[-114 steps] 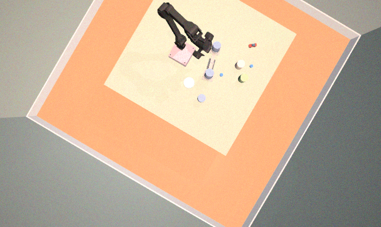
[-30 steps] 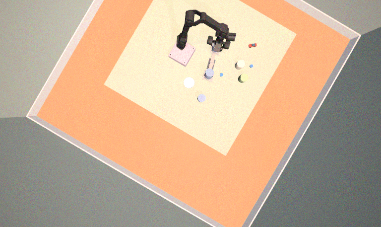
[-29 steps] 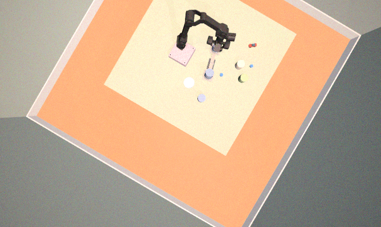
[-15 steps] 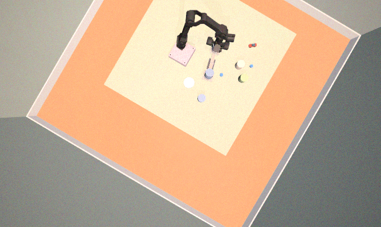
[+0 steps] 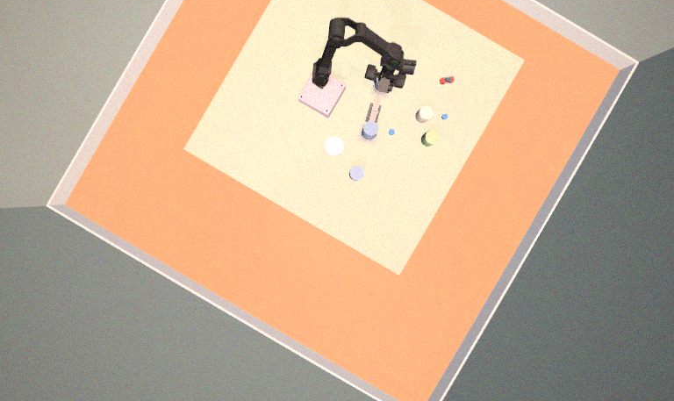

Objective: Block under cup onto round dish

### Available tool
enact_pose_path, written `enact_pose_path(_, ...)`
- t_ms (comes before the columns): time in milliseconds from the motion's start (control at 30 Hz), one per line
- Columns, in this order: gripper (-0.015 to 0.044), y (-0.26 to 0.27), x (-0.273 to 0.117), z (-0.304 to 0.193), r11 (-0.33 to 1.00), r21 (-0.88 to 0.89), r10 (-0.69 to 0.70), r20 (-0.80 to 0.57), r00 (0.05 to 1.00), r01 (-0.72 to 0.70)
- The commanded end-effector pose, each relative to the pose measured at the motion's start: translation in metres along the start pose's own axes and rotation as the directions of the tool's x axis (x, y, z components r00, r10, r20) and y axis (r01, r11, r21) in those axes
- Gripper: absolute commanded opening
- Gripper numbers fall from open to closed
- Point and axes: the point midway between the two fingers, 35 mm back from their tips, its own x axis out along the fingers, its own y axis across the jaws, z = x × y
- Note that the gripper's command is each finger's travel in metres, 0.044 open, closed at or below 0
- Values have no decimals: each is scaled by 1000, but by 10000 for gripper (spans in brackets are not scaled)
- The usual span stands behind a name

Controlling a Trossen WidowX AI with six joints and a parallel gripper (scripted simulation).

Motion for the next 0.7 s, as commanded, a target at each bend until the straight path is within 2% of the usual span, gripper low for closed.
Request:
enact_pose_path(0,0,4,-8,0,1000,4,10,2,1000,-10)
enact_pose_path(667,0,8,-33,-1,1000,4,10,2,1000,-11)
